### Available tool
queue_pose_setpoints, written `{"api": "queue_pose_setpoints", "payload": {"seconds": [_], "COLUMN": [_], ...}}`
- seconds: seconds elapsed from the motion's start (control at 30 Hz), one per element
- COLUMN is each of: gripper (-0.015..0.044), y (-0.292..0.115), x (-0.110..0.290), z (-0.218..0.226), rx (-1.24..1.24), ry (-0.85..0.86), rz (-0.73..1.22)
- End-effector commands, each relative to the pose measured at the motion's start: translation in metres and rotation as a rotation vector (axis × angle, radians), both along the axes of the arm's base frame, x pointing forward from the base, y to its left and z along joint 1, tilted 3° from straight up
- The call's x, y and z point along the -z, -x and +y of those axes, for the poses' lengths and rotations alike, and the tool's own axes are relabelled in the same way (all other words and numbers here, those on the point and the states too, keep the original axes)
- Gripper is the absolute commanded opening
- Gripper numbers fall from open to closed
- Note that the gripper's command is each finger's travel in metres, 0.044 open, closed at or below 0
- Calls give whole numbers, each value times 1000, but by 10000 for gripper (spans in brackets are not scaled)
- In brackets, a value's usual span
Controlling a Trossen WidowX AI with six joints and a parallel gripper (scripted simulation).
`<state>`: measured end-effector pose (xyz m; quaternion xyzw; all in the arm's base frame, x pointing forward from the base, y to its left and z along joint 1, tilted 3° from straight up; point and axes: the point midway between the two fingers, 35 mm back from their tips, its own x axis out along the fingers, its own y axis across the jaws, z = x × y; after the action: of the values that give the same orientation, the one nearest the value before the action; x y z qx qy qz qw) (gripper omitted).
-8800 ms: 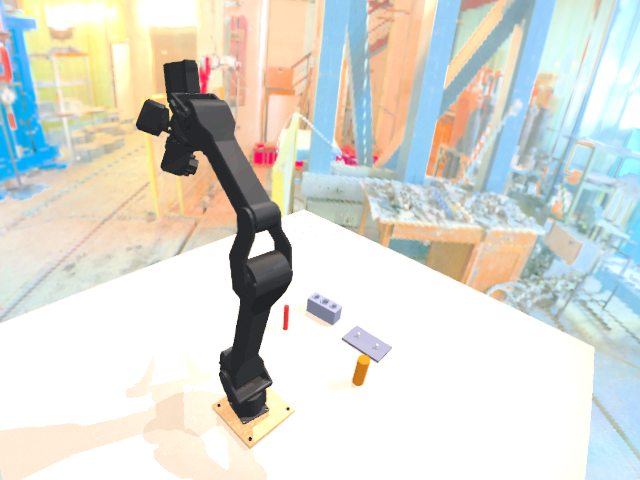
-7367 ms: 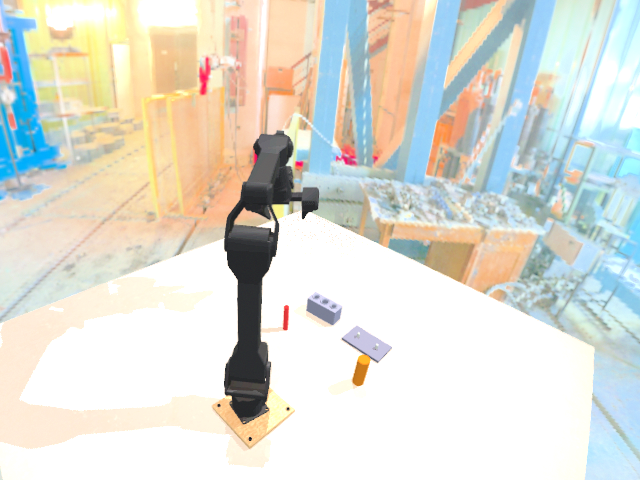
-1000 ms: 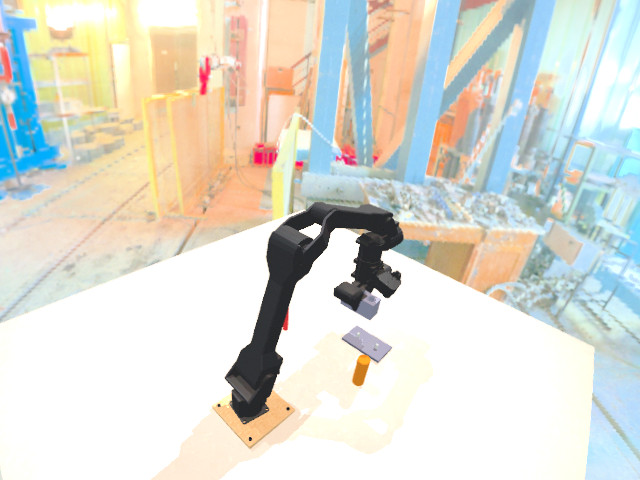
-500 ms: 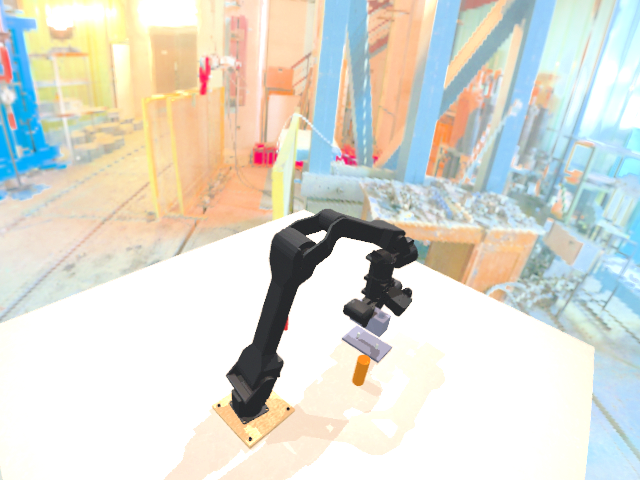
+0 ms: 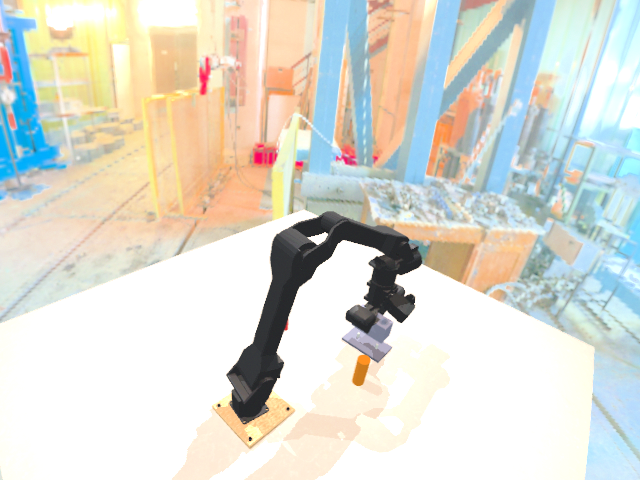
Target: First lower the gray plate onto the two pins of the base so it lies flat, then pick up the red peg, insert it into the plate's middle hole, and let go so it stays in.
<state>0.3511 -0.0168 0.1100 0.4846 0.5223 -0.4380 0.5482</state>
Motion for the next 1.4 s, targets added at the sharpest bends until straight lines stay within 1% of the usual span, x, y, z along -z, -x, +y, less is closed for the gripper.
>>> {"api": "queue_pose_setpoints", "payload": {"seconds": [0.0, 0.23, 1.07, 1.33, 1.37], "gripper": [0, 0, 0, 0, 26], "y": [0, 0, -3, -4, -4], "x": [0, 1, 39, 35, 35], "z": [0, 1, 2, 1, 1], "rx": [-6, -6, -6, -4, -4], "ry": [-2, -2, -3, 0, 0], "rz": [-2, -2, -2, -5, -5]}}
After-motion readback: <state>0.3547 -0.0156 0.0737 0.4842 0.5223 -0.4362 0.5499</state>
